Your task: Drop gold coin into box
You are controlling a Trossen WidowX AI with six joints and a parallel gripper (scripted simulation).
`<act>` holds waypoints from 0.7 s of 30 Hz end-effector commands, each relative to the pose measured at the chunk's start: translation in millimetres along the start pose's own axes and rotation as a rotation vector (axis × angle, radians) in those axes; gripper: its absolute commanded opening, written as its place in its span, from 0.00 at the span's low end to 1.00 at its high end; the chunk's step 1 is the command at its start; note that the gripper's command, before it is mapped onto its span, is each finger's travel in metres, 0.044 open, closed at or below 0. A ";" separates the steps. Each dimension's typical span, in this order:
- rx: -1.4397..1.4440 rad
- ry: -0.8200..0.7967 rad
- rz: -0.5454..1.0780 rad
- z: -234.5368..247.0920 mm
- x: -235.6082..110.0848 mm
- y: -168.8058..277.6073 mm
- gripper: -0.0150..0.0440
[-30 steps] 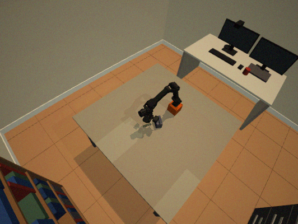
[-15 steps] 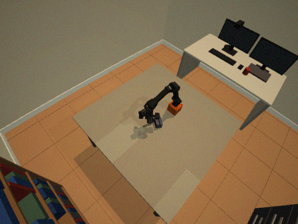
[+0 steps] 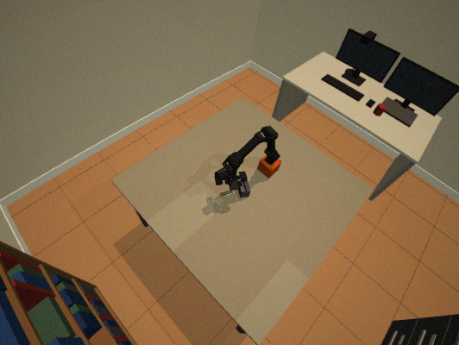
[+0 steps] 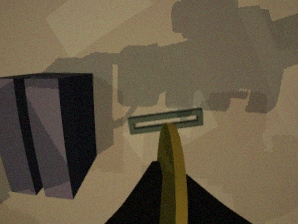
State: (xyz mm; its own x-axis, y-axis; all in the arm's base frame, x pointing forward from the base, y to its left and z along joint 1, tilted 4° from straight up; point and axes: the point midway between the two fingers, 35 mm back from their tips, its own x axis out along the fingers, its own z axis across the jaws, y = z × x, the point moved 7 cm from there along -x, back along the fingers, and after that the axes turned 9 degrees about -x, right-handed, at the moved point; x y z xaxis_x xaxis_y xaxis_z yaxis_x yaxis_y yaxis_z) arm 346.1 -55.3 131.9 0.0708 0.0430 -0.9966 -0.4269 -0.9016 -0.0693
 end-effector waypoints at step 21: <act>-0.008 0.003 0.001 61.4 -3.8 -9.2 0.25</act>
State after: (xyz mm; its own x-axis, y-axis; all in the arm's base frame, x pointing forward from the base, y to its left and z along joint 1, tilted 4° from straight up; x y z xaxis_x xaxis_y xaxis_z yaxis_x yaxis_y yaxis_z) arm 302.7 -24.8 132.0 0.0646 0.0473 -0.9968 -0.4167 -0.9063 -0.0700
